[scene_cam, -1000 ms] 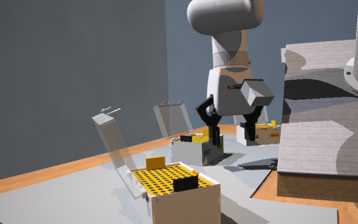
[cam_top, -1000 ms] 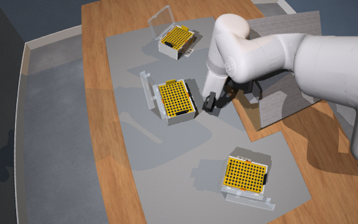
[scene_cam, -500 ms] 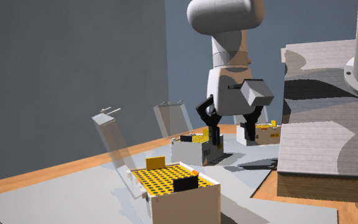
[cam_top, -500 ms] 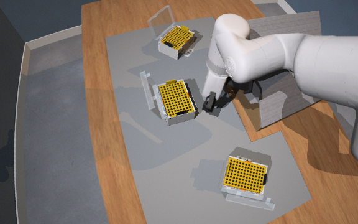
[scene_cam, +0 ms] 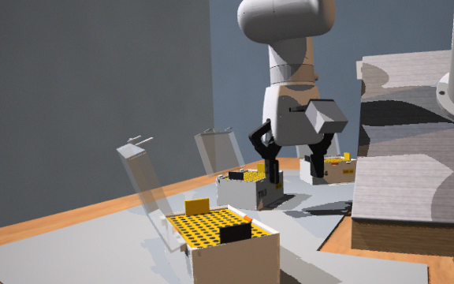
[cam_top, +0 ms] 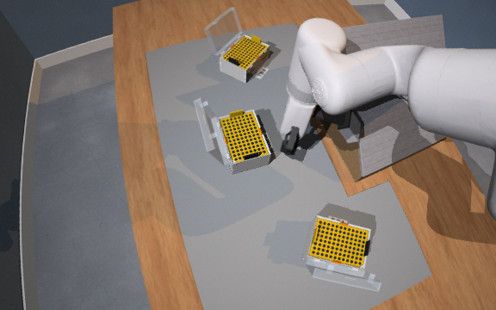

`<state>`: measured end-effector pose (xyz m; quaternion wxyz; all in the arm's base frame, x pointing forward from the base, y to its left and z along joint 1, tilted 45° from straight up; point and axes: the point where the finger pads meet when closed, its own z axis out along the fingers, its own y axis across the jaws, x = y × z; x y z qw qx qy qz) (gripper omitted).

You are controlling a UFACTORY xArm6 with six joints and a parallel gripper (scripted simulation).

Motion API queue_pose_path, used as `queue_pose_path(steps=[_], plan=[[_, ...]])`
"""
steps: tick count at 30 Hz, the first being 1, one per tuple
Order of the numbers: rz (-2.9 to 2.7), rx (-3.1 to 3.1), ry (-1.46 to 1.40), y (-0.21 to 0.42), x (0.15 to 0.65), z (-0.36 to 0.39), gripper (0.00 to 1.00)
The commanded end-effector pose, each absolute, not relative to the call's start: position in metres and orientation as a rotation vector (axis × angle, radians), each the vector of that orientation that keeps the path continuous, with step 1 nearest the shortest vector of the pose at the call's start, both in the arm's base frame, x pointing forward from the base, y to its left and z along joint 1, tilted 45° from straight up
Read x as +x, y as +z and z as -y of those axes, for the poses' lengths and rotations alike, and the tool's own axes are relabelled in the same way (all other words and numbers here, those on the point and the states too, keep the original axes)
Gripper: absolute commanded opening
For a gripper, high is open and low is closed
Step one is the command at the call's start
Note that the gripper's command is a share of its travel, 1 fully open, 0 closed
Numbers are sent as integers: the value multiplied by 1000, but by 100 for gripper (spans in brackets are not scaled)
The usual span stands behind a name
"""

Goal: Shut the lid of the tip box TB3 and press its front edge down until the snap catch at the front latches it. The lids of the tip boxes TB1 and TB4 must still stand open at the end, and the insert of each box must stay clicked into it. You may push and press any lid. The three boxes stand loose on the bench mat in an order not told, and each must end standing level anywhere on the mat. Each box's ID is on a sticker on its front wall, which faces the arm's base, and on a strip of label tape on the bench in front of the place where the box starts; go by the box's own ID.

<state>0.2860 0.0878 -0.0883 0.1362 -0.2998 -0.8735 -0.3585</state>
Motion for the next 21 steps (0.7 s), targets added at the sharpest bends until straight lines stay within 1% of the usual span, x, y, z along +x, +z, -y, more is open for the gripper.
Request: queue_pose_path(steps=[1,21], plan=[[2532,-869,-1039,-75,288,-74,100],[2533,-869,-1039,-18,290,-17,100]])
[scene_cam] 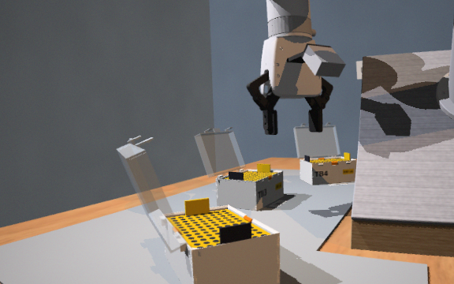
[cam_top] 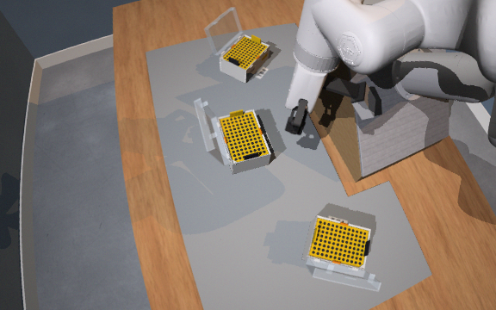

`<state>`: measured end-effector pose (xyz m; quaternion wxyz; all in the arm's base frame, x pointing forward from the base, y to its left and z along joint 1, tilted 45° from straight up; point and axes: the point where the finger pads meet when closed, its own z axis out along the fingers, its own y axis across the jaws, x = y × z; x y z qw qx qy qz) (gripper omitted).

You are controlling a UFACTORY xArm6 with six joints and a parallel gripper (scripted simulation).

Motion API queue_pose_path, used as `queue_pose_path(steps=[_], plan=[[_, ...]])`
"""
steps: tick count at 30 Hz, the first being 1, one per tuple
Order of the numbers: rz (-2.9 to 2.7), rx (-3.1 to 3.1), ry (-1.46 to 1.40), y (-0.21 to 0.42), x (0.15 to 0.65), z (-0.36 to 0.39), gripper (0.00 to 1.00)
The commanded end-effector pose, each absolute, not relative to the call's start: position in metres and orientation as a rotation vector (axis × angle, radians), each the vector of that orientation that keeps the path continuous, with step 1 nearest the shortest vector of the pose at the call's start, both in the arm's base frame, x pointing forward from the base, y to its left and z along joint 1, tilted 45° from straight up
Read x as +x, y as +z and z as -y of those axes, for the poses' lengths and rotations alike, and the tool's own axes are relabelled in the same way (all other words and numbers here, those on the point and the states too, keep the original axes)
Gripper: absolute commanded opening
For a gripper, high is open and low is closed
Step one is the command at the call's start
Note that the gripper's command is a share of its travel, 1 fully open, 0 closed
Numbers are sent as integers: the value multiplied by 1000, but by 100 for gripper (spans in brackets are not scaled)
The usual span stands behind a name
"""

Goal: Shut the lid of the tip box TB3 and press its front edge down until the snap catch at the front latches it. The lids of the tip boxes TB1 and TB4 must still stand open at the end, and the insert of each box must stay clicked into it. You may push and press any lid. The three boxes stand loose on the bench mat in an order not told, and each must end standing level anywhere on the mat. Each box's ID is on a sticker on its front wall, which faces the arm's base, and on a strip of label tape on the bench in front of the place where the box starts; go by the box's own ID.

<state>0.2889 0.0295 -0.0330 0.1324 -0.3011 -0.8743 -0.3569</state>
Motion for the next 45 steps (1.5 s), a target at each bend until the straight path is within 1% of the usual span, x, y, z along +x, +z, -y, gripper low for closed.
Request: queue_pose_path(steps=[1,6,17,18,35,45], plan=[[2533,-869,-1039,-15,290,-14,100],[2533,-869,-1038,2,290,3,100],[2533,-869,-1038,2,290,3,100],[2533,-869,-1038,2,290,3,0],[2533,-869,-1038,2,290,3,0],[2280,-1238,-930,-3,339,11,0]])
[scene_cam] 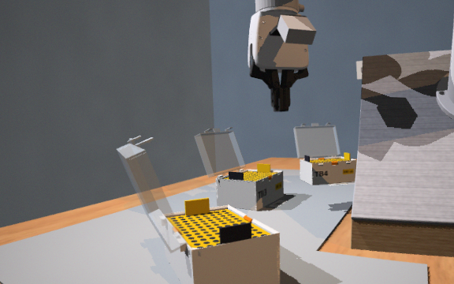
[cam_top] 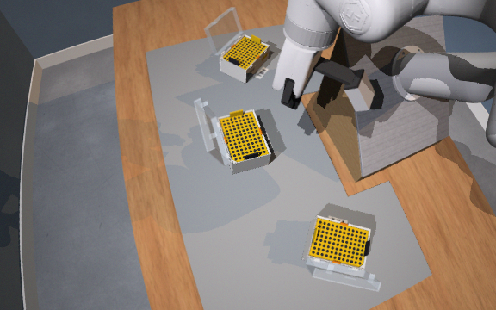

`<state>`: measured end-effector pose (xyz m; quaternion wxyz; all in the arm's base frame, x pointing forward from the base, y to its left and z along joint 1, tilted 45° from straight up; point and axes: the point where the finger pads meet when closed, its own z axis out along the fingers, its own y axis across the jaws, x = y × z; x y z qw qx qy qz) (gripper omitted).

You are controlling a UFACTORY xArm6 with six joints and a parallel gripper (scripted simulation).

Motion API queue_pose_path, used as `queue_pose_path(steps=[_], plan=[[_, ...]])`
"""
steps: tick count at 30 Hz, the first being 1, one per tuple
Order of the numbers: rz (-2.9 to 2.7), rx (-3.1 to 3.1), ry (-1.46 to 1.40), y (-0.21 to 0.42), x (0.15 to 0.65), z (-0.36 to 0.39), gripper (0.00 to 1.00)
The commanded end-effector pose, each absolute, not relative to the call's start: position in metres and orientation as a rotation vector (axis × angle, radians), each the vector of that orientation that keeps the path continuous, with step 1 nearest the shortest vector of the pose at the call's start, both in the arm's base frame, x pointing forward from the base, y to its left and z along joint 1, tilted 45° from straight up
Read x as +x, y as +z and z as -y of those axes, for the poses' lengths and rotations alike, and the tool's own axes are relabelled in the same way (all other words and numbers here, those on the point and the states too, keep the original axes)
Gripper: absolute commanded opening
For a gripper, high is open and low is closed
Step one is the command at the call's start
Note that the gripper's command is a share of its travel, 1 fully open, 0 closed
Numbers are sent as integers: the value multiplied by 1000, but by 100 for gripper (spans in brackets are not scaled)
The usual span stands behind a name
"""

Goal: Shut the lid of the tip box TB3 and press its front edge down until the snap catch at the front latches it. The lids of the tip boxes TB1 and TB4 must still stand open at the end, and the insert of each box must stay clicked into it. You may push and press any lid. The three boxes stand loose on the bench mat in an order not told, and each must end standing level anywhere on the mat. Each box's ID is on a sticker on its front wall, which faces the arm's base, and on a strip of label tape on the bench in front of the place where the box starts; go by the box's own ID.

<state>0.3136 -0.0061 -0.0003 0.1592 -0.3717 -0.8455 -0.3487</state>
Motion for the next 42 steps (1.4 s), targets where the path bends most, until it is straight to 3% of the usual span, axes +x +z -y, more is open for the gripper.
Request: queue_pose_path(steps=[1,42], plan=[[2252,-1272,-918,-3,344,11,0],[1094,-2135,-430,-19,517,39,0]])
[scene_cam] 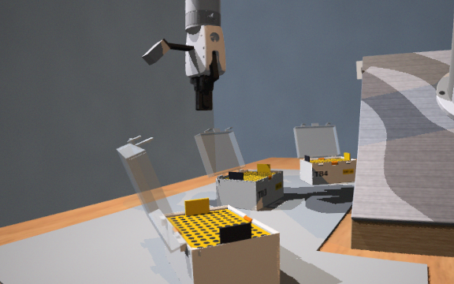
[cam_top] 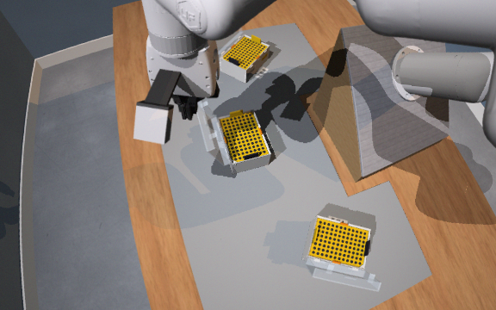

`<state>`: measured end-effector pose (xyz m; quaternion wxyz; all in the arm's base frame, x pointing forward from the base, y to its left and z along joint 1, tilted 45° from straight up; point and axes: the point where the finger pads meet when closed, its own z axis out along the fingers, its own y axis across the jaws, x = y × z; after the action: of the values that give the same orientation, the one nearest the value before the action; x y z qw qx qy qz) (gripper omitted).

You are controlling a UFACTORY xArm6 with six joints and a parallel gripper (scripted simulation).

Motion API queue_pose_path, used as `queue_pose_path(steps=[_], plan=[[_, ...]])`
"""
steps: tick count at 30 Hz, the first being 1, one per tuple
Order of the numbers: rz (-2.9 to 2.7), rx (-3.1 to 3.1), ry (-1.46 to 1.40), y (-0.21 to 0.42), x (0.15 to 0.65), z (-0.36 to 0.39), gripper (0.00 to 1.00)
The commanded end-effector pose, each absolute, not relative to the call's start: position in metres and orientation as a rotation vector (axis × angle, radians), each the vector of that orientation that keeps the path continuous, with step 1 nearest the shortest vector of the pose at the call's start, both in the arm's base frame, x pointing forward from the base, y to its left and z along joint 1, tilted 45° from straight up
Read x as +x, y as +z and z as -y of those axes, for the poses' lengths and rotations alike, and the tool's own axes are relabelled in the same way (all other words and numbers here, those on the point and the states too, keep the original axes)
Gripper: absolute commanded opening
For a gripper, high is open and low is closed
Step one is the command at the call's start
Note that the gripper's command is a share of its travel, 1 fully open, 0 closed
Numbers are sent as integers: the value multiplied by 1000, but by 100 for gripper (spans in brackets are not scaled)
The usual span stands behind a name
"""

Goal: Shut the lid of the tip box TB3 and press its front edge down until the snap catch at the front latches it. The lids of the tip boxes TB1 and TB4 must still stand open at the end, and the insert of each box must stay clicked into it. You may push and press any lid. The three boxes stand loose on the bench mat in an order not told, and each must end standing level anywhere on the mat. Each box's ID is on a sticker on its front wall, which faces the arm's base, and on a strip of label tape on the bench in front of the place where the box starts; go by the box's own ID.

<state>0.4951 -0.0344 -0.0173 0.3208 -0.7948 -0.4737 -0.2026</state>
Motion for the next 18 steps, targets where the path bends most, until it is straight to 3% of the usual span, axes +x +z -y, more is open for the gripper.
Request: queue_pose_path(steps=[1,18], plan=[[1056,-2150,-414,-20,522,40,0],[485,-2313,-176,-20,528,41,0]])
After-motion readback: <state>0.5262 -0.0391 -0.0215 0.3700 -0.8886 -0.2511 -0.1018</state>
